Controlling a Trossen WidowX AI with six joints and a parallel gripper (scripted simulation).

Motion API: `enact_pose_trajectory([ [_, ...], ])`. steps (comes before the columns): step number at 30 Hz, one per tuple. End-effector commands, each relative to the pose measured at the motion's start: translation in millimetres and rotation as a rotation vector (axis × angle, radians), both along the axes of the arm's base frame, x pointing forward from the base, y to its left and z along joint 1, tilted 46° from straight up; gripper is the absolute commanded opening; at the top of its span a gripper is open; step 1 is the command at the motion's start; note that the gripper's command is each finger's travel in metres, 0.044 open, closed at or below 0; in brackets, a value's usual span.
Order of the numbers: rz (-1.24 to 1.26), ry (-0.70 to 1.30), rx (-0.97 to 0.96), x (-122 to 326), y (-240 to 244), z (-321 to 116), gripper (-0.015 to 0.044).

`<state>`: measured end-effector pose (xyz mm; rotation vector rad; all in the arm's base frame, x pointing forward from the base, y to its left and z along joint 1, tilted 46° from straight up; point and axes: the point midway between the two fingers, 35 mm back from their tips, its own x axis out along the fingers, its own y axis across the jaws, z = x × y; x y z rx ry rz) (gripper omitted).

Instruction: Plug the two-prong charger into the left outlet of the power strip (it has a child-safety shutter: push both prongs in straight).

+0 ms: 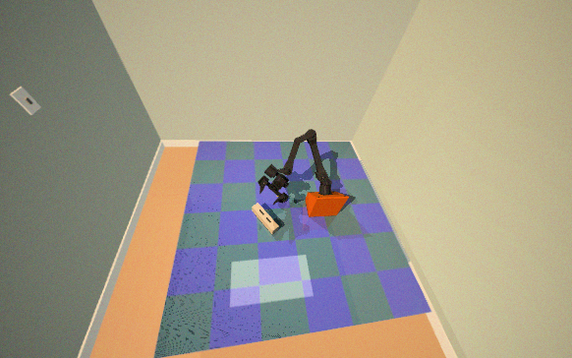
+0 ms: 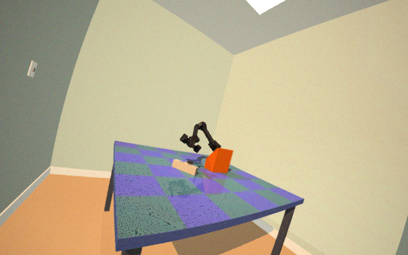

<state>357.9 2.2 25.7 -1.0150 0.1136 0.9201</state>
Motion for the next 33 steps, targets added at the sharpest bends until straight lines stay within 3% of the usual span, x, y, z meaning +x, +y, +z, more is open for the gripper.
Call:
enact_pose_trajectory([
  [1, -0.086, 0.101, 0.020, 2.9, -3.8, -4.7, 0.0440],
  [33, -0.876, 0.771, 0.105, -29.7, -40.6, -53.4, 0.0440],
])
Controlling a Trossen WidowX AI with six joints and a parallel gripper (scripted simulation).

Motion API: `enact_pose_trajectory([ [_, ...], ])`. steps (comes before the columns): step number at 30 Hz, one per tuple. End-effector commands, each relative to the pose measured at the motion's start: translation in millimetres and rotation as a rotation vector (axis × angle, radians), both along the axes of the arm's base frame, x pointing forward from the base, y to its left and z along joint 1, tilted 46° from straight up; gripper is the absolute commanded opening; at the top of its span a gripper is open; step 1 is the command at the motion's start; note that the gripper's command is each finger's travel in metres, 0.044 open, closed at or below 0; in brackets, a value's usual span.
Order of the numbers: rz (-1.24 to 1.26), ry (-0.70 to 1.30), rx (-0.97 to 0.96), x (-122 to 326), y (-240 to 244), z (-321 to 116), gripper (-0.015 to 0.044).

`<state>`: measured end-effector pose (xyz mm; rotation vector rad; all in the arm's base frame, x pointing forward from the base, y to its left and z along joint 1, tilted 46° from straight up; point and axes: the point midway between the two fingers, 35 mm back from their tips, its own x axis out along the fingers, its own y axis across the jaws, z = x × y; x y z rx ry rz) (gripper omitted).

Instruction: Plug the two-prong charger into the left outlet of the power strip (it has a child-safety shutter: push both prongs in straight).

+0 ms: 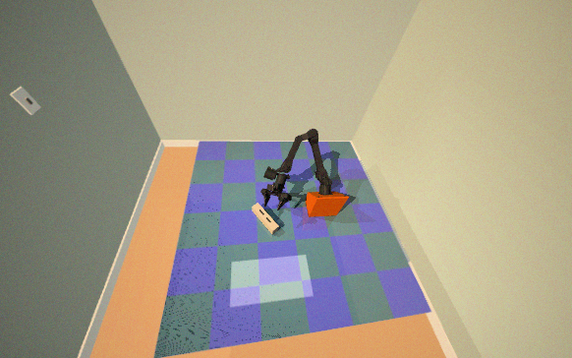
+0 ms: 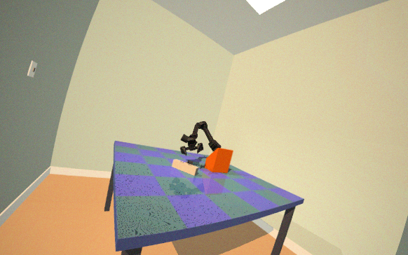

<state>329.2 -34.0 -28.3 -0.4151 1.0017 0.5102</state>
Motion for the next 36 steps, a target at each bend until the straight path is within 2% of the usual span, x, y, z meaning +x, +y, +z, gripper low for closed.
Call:
enact_pose_trajectory([
  [1, -0.108, 0.059, -0.015, -2.8, -5.8, -0.3, 0.0440],
  [19, -0.576, 0.290, -0.117, -35.5, -29.5, -8.3, 0.0440],
  [36, -1.003, 0.363, -0.291, -67.6, -54.5, 2.9, 0.0440],
])
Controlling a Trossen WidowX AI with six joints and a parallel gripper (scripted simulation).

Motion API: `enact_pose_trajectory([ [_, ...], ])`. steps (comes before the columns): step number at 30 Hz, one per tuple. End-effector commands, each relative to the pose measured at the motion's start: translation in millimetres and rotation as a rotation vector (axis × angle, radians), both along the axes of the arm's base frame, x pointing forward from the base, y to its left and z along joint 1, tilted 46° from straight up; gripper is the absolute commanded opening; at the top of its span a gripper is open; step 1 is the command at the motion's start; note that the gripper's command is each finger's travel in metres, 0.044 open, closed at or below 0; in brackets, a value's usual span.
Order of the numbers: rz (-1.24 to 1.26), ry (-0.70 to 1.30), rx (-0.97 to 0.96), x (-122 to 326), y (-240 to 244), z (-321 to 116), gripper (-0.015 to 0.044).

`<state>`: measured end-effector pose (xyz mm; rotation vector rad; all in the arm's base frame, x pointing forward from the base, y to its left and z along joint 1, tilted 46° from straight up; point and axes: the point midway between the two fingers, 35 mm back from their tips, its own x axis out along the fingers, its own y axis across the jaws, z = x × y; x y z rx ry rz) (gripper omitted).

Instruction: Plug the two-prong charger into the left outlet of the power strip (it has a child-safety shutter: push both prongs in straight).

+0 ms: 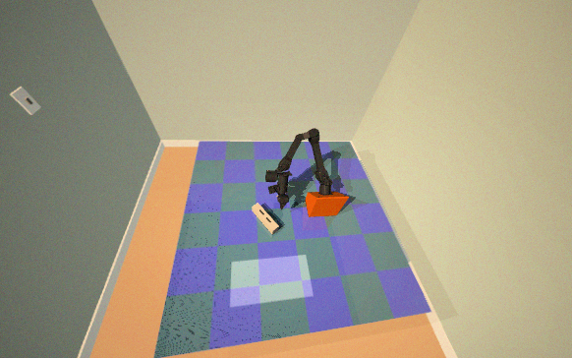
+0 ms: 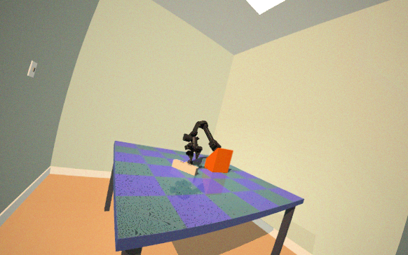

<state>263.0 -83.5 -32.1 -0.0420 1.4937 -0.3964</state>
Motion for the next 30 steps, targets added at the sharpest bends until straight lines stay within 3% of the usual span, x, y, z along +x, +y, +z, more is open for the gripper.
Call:
enact_pose_trajectory([
  [1, -0.089, 0.002, -0.067, -3.1, -6.5, 7.9, 0.0440],
  [25, -0.512, -0.049, -0.483, -34.7, -39.5, 52.1, 0.0440],
  [30, -0.521, -0.054, -0.495, -35.3, -40.3, 53.7, 0.0440],
])
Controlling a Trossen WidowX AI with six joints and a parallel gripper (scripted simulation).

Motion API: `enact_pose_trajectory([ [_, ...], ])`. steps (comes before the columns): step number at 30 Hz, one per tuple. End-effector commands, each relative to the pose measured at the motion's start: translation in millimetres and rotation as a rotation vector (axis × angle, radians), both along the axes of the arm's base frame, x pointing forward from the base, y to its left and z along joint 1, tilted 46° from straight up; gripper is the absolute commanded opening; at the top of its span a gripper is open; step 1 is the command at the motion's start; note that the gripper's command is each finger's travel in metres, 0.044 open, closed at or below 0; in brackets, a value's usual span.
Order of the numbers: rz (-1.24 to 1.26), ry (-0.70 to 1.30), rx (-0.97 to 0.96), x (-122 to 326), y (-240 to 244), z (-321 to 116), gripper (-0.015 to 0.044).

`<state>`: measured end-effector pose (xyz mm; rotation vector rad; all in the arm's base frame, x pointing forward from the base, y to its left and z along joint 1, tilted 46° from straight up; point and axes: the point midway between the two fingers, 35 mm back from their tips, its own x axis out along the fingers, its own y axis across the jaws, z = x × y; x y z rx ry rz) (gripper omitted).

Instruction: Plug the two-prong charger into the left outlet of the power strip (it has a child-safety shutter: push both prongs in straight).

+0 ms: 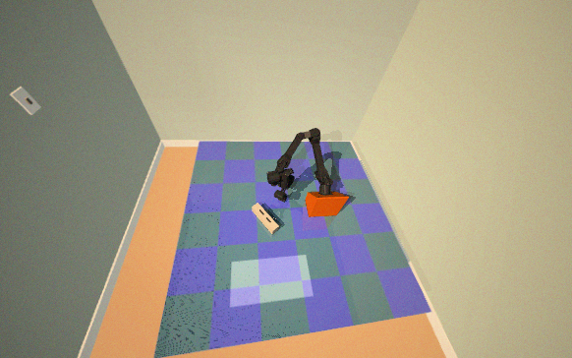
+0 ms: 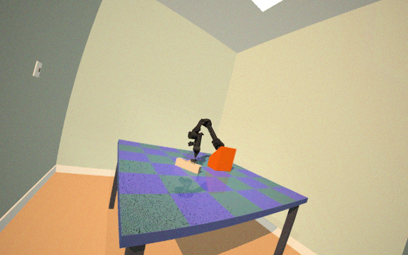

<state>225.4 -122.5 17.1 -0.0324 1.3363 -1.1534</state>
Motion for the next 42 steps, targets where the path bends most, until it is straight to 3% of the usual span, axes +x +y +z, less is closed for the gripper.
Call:
enact_pose_trajectory([
  [1, -0.009, -0.017, -0.022, 2.4, -1.2, 4.5, 0.0440],
  [42, -0.009, -0.016, -0.024, -5.6, -43.8, -36.3, 0.0440],
])
